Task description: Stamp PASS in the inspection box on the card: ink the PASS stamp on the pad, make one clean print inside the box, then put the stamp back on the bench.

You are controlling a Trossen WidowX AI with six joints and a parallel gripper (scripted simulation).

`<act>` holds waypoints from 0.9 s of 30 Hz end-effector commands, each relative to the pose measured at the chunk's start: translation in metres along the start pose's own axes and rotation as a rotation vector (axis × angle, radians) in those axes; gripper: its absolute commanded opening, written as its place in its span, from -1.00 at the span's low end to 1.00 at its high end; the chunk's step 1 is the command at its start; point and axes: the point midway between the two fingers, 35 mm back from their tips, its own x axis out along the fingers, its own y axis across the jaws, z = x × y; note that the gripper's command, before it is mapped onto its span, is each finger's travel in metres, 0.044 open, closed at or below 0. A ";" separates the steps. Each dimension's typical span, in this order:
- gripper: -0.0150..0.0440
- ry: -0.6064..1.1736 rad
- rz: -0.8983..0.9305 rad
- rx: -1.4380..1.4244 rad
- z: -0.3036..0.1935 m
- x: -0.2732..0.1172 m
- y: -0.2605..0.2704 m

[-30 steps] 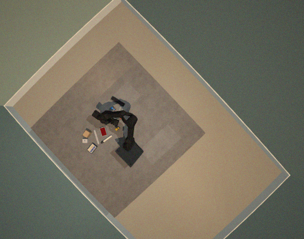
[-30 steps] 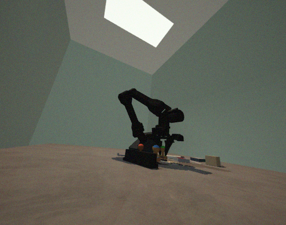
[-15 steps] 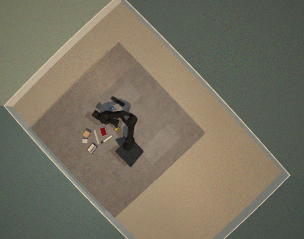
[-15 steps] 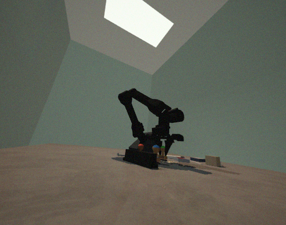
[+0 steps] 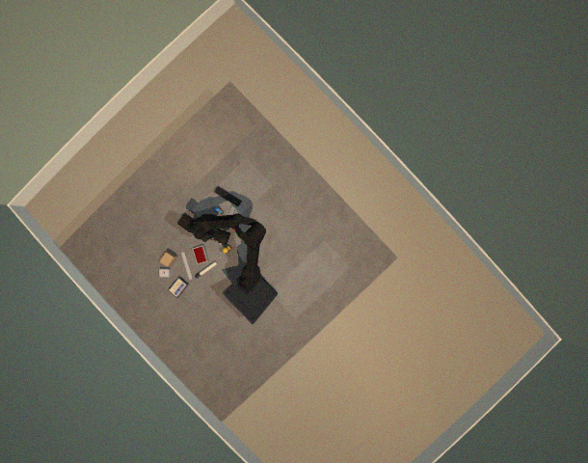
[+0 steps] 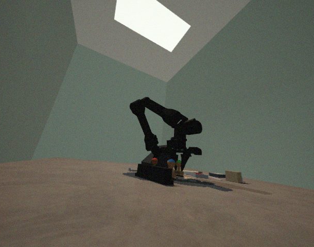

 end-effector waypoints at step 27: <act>-0.49 0.000 -0.002 0.001 0.001 -0.019 0.001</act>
